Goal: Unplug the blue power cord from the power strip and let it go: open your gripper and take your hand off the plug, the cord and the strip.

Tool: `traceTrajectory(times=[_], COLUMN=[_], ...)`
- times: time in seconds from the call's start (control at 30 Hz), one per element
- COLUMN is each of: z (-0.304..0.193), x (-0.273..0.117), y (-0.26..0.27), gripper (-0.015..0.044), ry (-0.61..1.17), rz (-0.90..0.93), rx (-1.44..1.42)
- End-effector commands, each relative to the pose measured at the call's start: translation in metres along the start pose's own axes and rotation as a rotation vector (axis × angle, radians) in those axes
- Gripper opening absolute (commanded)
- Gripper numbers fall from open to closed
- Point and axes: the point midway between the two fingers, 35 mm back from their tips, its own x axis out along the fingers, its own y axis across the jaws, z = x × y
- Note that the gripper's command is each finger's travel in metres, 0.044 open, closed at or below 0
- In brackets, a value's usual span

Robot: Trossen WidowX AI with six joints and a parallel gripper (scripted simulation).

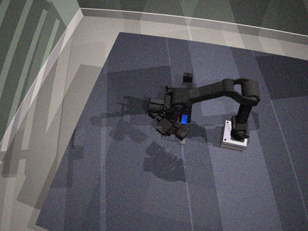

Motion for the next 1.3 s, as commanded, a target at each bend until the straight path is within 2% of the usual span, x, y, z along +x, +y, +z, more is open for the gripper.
traceTrajectory(times=[0.0,0.57,1.27], z=[-0.048,-0.048,-0.077], x=[-0.017,-0.017,-0.021], y=[0.052,0.050,0.034], gripper=[0.0160,0.0160,0.0160], ry=[0.177,0.178,0.180], rz=[0.191,0.192,0.191], rx=[-0.499,-0.500,-0.501])
